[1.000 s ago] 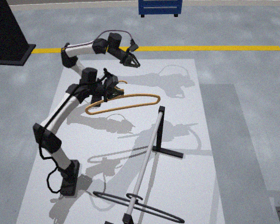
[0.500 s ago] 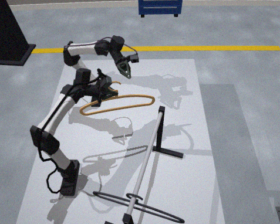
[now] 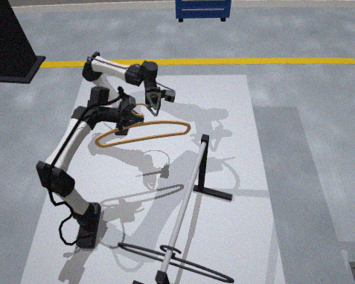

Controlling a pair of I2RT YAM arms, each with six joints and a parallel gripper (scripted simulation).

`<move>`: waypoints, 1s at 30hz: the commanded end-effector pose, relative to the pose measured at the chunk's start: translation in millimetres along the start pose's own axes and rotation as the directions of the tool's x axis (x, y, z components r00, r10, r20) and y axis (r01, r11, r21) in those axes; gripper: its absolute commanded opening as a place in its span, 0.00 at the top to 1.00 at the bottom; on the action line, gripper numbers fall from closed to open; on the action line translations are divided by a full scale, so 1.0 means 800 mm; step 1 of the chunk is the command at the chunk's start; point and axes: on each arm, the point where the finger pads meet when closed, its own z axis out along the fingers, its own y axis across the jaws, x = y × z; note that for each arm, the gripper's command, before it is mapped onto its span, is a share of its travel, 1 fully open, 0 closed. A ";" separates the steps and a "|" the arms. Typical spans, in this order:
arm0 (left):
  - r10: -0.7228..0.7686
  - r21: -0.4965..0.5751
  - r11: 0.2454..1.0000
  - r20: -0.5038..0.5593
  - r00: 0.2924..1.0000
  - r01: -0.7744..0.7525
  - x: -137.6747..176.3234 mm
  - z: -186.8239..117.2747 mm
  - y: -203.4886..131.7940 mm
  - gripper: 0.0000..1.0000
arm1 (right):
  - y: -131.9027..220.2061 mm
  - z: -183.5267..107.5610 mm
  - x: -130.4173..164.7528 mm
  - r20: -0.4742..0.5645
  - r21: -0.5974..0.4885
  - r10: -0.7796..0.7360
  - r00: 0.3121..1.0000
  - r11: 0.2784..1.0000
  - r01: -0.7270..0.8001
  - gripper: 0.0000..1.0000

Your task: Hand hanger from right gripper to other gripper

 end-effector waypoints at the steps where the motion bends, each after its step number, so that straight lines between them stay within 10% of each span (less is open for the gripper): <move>1: 0.003 0.125 0.992 -0.020 1.000 0.000 0.011 0.003 -0.025 0.53 | -0.008 -0.018 -0.029 0.046 -0.003 0.062 0.997 0.998 -0.062 0.99; 30: 0.003 0.115 0.993 -0.020 1.000 0.000 0.014 0.003 -0.025 0.53 | -0.006 -0.021 -0.042 0.044 -0.010 0.059 0.997 0.998 -0.058 0.99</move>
